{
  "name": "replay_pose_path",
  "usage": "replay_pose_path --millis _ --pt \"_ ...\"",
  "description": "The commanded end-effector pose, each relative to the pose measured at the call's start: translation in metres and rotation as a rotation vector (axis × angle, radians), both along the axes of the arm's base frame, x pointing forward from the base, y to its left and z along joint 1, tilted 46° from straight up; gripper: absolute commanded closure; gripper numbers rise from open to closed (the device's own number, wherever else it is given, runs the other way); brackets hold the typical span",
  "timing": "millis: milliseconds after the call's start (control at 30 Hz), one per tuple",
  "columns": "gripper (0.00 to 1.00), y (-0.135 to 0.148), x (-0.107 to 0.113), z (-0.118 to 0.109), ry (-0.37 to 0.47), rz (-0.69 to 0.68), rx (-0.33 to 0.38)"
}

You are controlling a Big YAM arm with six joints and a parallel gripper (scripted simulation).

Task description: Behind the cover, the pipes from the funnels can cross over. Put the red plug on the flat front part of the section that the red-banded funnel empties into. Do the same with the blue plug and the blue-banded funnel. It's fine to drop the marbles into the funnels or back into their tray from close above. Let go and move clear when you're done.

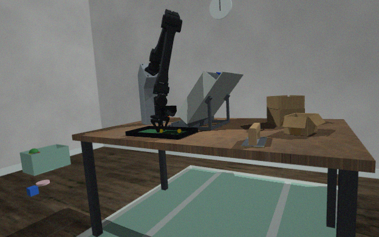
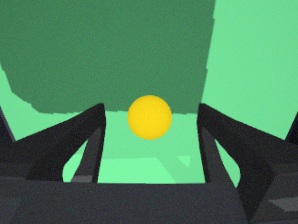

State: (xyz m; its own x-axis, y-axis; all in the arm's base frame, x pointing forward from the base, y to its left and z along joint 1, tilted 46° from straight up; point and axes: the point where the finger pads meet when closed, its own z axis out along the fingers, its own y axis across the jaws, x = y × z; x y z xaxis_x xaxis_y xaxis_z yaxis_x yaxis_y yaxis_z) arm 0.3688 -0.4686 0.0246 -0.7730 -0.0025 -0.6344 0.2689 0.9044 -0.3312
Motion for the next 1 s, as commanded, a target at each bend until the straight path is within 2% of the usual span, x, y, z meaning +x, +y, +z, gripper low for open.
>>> replay_pose_path --millis 0,967 --pt "0.44 0.0012 0.0054 -0.0078 -0.001 -0.001 0.011" --pt "0.44 0.001 0.0072 -0.0101 -0.001 -0.001 0.011"
